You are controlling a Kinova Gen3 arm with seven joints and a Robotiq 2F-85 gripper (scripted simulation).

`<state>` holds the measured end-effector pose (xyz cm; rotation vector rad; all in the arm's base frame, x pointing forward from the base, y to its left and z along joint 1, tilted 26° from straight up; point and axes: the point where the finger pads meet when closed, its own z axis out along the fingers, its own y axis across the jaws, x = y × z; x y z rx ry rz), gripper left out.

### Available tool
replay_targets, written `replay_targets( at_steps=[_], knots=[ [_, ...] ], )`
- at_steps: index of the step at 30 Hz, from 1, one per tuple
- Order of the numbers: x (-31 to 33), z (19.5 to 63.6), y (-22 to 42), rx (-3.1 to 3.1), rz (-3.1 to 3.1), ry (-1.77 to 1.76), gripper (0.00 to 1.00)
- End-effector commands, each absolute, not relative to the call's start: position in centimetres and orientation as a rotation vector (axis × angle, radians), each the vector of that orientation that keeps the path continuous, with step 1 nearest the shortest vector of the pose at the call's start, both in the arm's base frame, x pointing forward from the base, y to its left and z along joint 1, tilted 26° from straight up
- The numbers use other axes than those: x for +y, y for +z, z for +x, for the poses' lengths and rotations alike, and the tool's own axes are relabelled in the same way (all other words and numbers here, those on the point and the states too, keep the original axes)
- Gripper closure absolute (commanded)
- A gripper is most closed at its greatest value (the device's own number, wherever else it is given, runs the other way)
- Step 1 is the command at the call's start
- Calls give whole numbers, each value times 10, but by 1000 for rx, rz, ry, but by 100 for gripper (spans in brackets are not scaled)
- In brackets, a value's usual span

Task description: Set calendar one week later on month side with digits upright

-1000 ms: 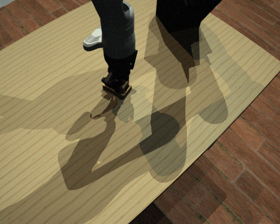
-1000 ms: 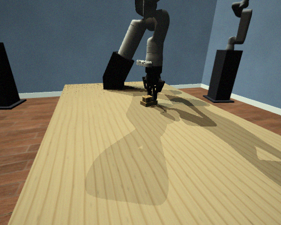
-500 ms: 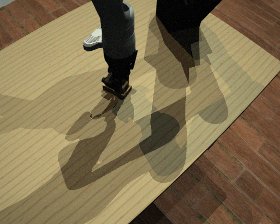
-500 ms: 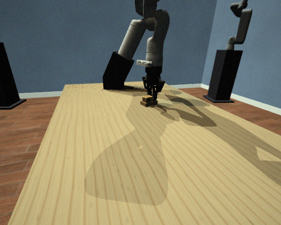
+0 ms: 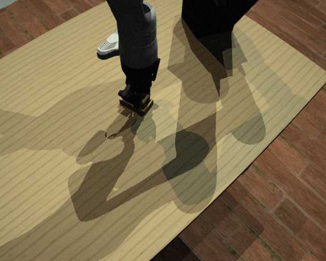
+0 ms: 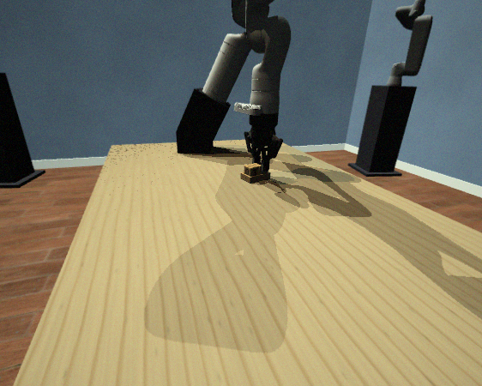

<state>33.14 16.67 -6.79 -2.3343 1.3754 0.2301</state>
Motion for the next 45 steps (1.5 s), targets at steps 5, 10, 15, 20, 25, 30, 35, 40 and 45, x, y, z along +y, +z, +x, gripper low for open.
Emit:
replay_targets(
  at_steps=[5, 10, 15, 20, 25, 30, 35, 40, 45],
  knots=[
    [166, 332, -68, 1376, -2334, 229, 74],
    [166, 332, -68, 1376, -2334, 229, 74],
    [166, 332, -68, 1376, -2334, 229, 74],
    [166, 332, -68, 1376, -2334, 229, 70],
    [166, 332, -68, 1376, -2334, 229, 66],
    [166, 332, -68, 1376, -2334, 229, 62],
    [166, 332, -68, 1376, -2334, 229, 54],
    [166, 332, -68, 1376, -2334, 229, 54],
    [166, 332, -68, 1376, -2334, 229, 54]
  ],
)
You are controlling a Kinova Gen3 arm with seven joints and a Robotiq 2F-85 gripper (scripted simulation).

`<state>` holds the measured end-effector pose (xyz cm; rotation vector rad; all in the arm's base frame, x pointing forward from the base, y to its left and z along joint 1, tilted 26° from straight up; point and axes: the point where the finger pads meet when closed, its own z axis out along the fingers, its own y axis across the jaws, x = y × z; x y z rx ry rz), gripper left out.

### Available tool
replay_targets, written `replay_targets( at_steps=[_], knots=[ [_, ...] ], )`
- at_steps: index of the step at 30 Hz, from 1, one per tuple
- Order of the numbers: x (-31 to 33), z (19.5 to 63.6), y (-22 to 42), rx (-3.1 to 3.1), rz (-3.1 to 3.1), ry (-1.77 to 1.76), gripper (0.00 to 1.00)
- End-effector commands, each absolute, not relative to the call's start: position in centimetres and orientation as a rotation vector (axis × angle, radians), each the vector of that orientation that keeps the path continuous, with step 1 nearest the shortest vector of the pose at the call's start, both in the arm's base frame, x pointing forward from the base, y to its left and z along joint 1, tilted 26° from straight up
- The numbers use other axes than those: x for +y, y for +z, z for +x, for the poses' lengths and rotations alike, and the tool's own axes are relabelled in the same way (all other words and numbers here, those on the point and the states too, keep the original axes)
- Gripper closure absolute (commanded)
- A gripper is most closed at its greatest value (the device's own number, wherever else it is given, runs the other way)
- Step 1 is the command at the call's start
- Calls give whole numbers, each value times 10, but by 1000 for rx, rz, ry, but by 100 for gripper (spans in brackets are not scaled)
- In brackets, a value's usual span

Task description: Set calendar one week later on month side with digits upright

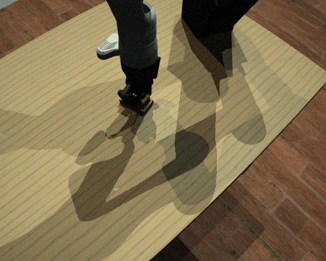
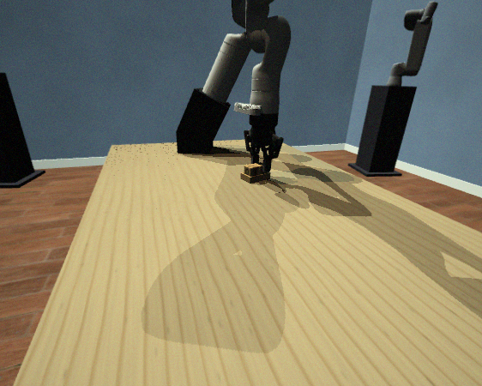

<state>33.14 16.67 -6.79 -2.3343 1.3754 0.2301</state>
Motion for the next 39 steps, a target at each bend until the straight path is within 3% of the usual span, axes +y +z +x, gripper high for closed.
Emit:
replay_targets(
  at_steps=[1, 39],
  knots=[
    [166, 332, -67, 1376, -2334, 229, 54],
    [133, 326, 1, 1376, -2334, 229, 54]
  ],
)
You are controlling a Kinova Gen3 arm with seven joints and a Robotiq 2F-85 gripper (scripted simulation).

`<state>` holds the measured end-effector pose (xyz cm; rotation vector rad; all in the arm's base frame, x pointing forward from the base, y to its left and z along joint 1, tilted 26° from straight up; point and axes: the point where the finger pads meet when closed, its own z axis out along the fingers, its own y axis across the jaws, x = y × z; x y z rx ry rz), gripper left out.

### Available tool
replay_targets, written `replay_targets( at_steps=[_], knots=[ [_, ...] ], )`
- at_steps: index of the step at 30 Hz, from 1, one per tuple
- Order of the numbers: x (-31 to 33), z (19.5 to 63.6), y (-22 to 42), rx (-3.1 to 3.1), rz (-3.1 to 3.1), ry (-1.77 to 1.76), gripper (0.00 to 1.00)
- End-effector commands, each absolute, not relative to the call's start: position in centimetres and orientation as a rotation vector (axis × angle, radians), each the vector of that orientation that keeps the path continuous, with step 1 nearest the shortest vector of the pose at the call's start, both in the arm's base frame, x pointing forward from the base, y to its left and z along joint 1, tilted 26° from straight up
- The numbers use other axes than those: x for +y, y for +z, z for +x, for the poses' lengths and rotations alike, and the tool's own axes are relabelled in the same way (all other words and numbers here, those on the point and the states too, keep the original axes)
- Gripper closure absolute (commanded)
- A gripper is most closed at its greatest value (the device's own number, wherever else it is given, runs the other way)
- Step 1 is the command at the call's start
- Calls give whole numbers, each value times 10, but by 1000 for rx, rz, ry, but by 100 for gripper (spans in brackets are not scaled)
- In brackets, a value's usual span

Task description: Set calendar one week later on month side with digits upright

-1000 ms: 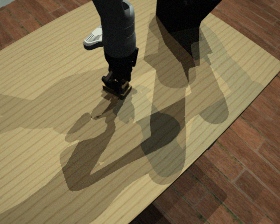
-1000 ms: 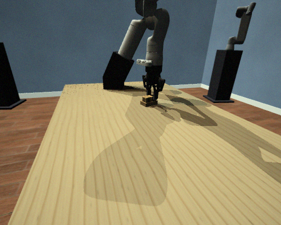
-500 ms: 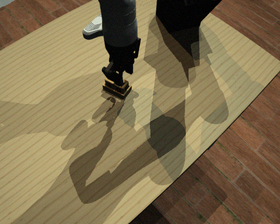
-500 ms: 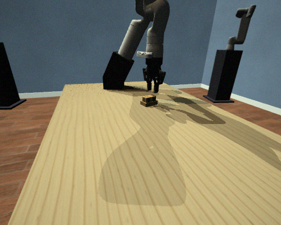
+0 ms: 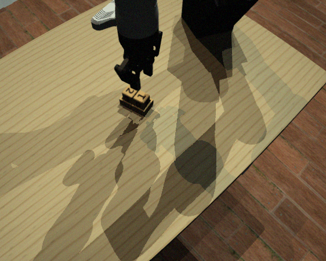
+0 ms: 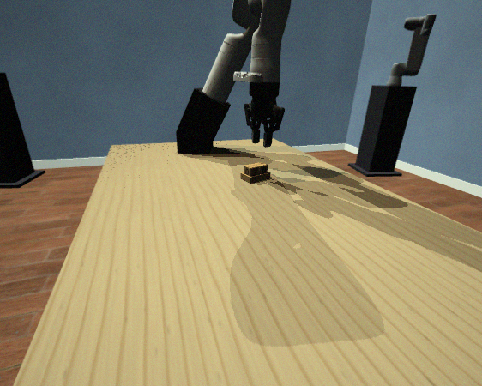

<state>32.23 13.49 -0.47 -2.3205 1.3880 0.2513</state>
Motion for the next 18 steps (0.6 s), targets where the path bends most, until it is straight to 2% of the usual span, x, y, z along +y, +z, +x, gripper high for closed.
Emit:
replay_targets(
  at_steps=[1, 18],
  knots=[
    [133, 326, 3, 1376, -2334, 229, 54],
    [128, 326, 13, 1376, -2334, 229, 54]
  ],
)
